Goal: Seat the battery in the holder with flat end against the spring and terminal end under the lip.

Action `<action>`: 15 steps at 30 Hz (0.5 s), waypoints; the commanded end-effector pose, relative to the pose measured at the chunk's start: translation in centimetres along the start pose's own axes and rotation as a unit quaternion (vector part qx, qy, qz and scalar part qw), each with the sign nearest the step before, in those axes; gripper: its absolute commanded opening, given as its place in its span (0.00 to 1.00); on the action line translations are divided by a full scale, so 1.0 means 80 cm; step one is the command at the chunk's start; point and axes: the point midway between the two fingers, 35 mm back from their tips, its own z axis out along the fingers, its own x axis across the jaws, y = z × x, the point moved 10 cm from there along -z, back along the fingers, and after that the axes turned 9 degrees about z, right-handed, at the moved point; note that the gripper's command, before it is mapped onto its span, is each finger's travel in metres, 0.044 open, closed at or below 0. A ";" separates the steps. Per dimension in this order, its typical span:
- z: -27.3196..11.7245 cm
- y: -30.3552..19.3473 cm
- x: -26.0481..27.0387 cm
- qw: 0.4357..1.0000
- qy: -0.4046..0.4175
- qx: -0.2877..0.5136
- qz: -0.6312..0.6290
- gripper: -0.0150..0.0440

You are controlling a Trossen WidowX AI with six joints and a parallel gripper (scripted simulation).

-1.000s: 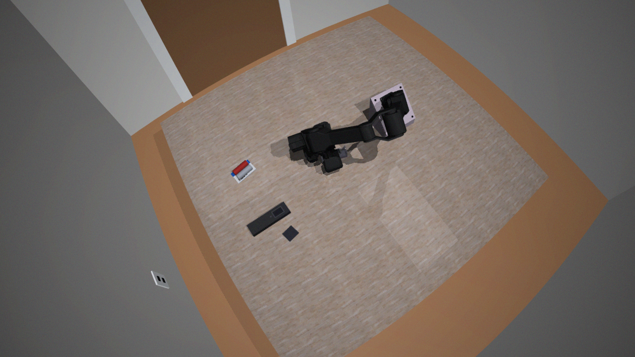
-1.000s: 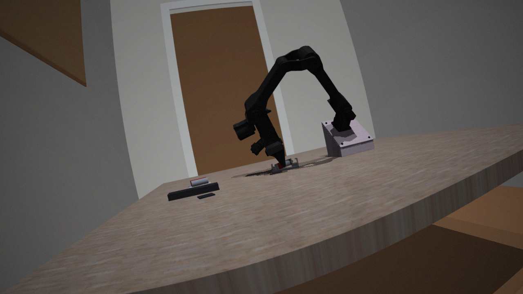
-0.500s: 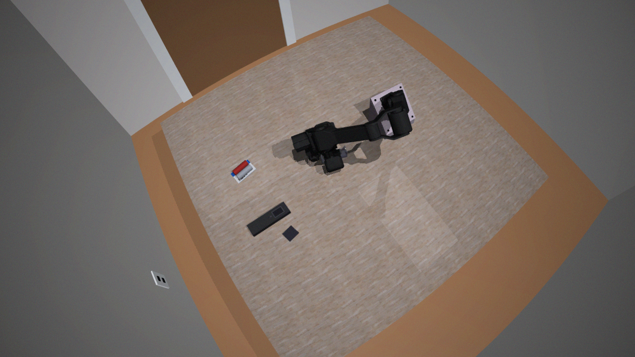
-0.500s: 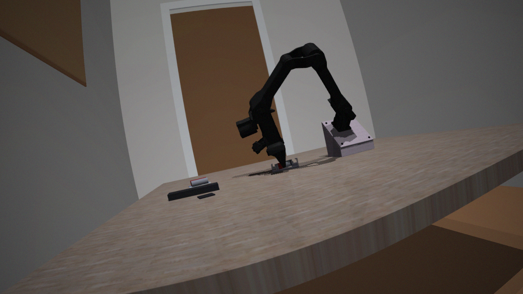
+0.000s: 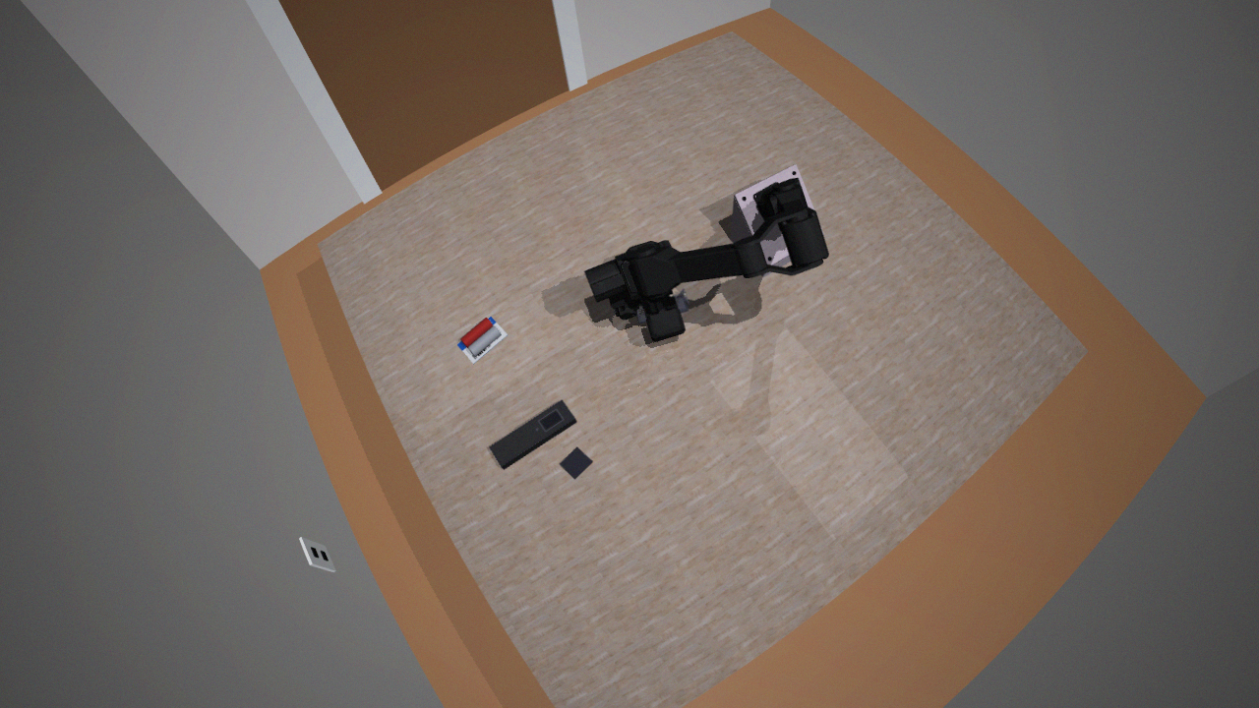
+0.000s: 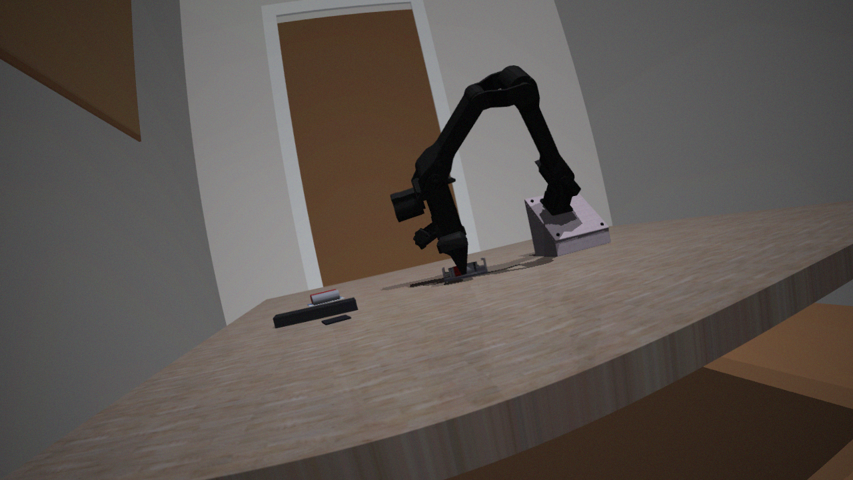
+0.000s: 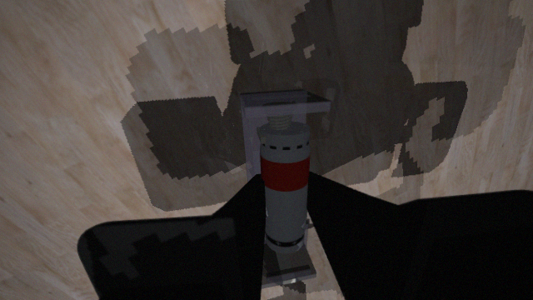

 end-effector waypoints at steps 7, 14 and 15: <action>0.001 -0.007 0.001 1.000 0.001 -0.013 -0.003 0.38; 0.002 -0.013 0.000 1.000 0.002 -0.015 -0.003 0.38; 0.002 -0.014 0.000 1.000 0.002 -0.016 -0.003 0.38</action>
